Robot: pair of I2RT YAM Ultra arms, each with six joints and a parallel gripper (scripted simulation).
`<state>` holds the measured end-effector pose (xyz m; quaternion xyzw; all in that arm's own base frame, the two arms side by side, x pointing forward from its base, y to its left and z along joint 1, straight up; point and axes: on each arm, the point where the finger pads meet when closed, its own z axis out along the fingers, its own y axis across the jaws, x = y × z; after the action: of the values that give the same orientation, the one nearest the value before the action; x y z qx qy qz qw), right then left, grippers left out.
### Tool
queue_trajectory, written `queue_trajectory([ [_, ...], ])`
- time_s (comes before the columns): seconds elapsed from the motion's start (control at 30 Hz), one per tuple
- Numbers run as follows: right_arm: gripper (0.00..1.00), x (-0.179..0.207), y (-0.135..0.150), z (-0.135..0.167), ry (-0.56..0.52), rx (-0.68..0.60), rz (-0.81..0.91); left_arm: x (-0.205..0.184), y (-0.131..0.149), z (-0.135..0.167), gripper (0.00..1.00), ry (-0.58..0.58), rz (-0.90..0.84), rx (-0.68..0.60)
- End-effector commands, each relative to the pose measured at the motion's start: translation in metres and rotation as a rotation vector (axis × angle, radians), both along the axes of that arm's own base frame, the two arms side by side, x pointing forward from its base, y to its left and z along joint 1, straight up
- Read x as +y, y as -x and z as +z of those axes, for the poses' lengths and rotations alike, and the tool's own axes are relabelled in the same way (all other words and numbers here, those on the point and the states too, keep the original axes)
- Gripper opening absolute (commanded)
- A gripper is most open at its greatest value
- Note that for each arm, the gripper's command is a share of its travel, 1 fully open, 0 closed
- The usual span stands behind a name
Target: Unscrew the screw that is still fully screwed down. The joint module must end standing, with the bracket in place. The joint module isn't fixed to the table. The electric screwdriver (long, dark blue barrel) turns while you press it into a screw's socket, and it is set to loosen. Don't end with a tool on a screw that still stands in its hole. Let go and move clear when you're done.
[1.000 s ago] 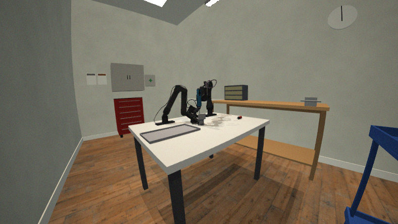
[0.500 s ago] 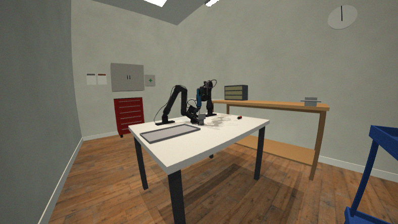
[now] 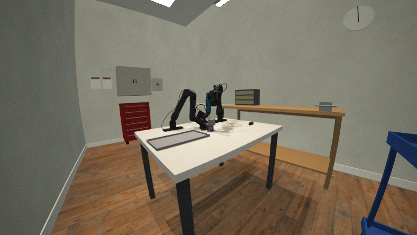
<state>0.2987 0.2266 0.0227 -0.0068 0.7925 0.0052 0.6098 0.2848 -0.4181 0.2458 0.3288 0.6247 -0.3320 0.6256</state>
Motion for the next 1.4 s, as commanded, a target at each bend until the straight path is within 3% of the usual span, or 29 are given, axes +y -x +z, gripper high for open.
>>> queue_trajectory([
  [0.0,0.59,0.002,-0.002,0.005,-0.019,-0.012,-0.002,0.001,0.007,0.039,0.42,0.111,-0.004,-0.069],
  [1.37,0.59,0.002,-0.002,0.005,-0.019,-0.012,-0.002,0.002,0.003,0.048,0.42,0.126,0.001,-0.080],
])
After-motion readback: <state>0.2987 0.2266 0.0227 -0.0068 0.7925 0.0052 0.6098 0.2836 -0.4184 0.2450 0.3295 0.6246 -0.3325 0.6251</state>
